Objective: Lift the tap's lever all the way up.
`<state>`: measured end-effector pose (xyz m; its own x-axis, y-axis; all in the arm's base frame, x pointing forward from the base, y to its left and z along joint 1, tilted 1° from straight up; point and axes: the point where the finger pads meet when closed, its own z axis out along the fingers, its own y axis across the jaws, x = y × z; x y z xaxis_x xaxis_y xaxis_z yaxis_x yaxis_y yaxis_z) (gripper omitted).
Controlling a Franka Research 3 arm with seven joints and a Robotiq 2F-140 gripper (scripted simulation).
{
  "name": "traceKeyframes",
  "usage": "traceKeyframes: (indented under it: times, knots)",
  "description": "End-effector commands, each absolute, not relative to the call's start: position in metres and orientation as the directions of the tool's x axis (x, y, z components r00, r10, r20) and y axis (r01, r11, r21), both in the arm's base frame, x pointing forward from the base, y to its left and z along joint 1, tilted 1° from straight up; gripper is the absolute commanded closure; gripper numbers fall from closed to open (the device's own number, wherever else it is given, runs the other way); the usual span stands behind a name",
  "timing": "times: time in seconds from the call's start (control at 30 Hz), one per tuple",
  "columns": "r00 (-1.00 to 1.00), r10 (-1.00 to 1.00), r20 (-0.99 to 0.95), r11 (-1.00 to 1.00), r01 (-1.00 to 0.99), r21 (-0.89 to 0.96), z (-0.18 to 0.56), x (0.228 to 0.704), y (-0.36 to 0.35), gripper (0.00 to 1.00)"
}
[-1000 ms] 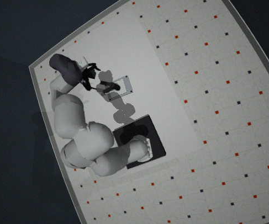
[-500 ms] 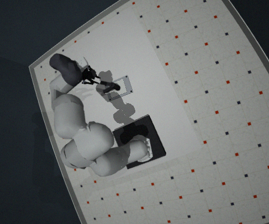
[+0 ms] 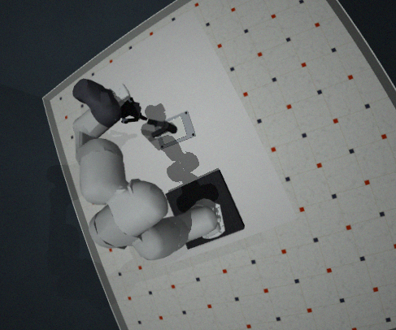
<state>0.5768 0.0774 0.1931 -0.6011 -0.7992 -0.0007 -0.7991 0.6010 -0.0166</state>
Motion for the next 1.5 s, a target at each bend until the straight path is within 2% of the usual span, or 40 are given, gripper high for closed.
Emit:
traceKeyframes:
  times: [0.0, 0.53, 0.57, 1.47]
  knots:
    - [-0.609, -0.793, -0.003, 0.609, -0.793, -0.014, 0.1916, 0.5769, 0.0776, 0.90]
    - [-0.609, -0.793, -0.003, 0.609, -0.793, -0.014, 0.1916, 0.5769, 0.0776, 0.90]
    - [-0.609, -0.793, -0.003, 0.609, -0.793, -0.014, 0.1916, 0.5769, 0.0776, 0.54]
    - [-0.609, -0.793, -0.003, 0.609, -0.793, -0.014, 0.1916, 0.5769, 0.0776, 0.54]
